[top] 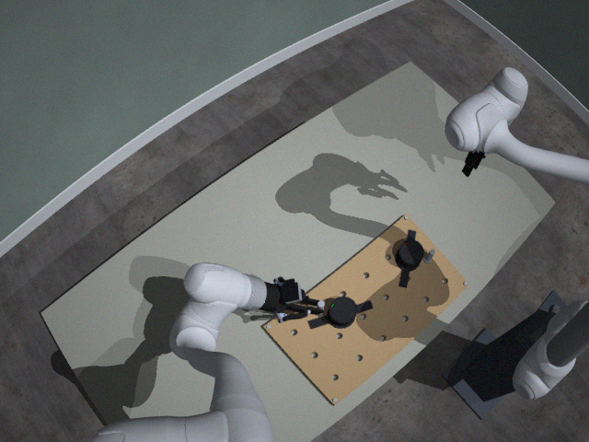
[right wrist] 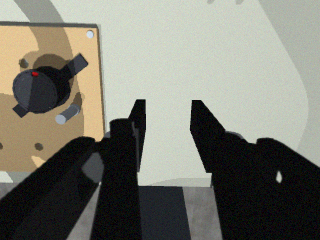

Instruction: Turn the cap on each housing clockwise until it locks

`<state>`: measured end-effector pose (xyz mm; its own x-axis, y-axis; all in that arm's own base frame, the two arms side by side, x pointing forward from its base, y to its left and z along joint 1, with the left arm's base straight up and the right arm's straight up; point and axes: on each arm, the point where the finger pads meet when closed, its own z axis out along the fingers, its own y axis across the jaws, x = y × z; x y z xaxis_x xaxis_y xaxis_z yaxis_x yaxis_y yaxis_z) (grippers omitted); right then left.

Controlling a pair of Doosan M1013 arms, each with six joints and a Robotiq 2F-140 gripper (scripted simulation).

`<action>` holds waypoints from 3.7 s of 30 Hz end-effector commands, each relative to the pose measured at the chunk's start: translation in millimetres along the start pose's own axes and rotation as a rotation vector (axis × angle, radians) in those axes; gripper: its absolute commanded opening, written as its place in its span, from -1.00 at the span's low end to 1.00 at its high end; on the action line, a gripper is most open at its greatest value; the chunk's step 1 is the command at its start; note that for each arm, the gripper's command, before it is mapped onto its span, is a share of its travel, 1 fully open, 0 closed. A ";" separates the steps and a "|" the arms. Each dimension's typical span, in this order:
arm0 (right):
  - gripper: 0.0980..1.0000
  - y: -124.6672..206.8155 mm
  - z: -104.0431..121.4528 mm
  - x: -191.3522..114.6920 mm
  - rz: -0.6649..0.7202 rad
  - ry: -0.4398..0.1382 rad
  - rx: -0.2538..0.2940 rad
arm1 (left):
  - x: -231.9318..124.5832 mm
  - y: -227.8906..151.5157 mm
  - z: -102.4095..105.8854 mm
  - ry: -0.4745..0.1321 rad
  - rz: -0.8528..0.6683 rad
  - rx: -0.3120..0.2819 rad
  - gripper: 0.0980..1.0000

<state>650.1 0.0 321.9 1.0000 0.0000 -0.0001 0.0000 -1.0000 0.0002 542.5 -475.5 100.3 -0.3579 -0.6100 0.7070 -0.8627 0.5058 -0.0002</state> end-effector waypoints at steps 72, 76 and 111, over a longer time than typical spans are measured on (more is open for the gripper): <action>-0.49 -0.1 -0.8 0.2 0.000 0.001 0.000 | 186.1 -179.8 156.7 0.010 0.326 -0.100 -1.00; -0.49 -0.1 -0.8 0.2 0.000 0.001 0.000 | 185.6 -172.7 156.9 0.006 0.250 -0.120 -1.00; -0.49 -0.1 -0.8 0.2 0.000 0.001 0.000 | 169.5 -163.6 171.5 0.000 0.144 -0.142 -1.00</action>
<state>650.1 0.0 321.9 1.0000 0.0000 -0.0001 0.0000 -1.0000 0.0002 561.3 -766.0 99.6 -0.4730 -0.5258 0.7070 -0.7432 0.6691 0.0004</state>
